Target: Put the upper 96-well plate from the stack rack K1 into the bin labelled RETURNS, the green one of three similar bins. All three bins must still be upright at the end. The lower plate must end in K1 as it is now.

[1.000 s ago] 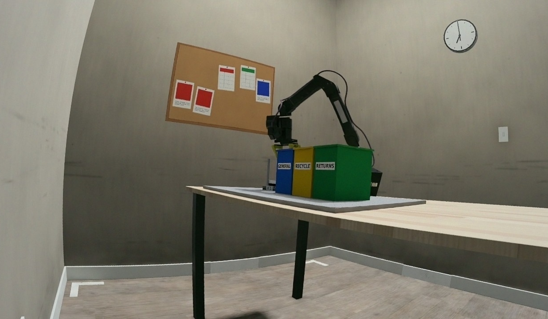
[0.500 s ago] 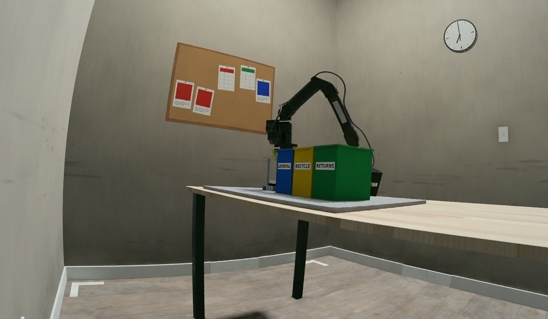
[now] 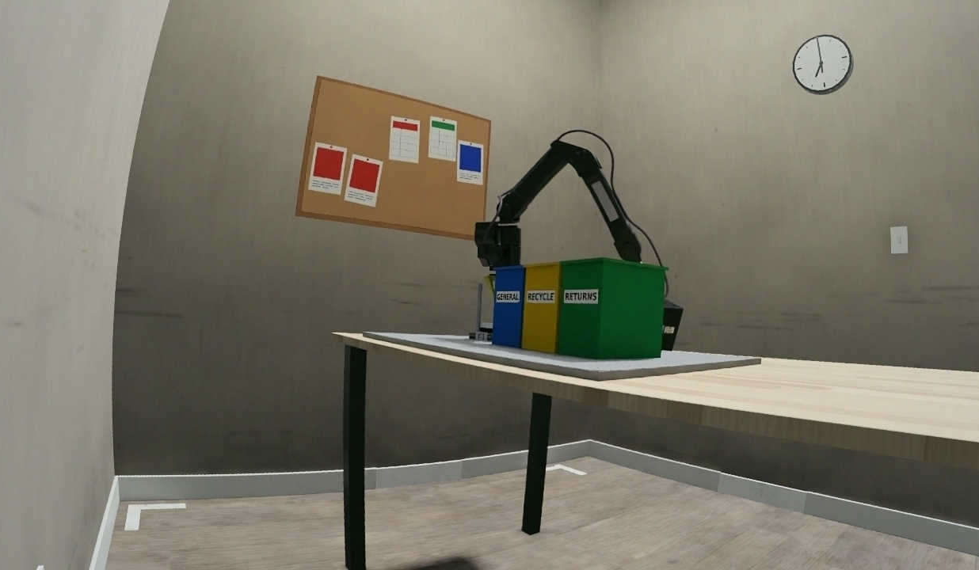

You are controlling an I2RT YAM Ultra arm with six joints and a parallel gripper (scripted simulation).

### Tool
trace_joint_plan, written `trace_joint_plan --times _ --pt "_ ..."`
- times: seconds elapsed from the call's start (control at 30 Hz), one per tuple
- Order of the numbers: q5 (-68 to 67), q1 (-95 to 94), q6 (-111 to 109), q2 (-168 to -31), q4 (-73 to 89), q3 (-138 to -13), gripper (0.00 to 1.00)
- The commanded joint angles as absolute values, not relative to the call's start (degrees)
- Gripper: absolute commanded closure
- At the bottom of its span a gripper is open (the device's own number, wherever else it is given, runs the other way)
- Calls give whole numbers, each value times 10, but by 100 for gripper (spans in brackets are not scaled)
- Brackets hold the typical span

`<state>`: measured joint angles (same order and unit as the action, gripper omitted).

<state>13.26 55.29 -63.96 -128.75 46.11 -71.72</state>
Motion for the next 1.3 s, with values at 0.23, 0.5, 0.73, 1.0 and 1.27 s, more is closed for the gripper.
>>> trace_joint_plan --times 0.23,0.5,0.73,1.0,1.27 --pt "143 545 -629 -1304 418 -697 0" --pt "144 540 -624 -1320 391 -687 0" --pt "145 541 -621 -1329 374 -682 0" --pt "146 533 -615 -1348 348 -674 0" --pt "147 533 -611 -1353 327 -674 0"
